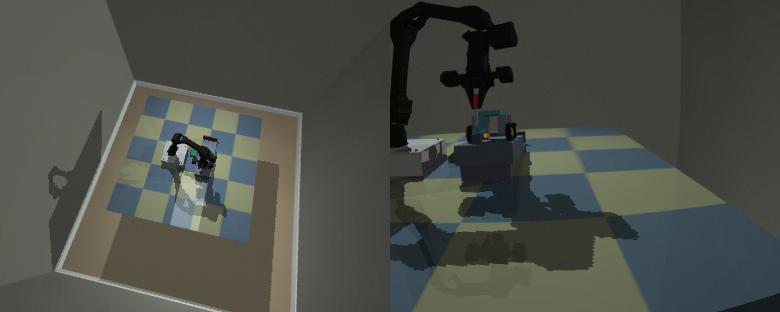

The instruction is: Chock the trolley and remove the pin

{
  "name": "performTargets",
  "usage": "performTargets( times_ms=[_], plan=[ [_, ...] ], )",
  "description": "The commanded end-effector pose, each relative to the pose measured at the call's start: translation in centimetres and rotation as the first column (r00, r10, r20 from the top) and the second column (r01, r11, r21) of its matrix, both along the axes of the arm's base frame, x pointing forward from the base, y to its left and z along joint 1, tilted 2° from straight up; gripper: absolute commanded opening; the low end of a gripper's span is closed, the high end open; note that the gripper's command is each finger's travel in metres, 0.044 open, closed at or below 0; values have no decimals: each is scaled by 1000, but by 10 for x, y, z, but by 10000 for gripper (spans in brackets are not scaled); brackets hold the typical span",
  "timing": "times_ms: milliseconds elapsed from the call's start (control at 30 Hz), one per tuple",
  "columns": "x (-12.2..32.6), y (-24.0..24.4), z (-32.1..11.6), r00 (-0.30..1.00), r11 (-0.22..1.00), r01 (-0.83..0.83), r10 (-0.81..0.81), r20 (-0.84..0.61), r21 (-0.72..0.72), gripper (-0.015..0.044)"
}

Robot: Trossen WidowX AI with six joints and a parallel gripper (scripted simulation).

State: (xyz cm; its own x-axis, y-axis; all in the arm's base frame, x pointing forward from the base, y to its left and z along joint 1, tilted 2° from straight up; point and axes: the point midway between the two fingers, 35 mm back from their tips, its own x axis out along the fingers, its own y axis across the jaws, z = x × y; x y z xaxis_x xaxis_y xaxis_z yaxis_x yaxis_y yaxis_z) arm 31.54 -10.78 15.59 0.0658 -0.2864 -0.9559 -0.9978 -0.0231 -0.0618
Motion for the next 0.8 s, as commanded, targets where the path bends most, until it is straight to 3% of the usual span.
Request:
performTargets(
  times_ms=[0,400,767],
  plan=[
    [0,-9,2,1000,1000,1,-1,-2,-3,0],
    [-1,-28,6,1000,1000,1,-1,-2,-5,0],
    [-36,-29,2,1000,1000,1,-1,-5,-5,0]
  ],
)
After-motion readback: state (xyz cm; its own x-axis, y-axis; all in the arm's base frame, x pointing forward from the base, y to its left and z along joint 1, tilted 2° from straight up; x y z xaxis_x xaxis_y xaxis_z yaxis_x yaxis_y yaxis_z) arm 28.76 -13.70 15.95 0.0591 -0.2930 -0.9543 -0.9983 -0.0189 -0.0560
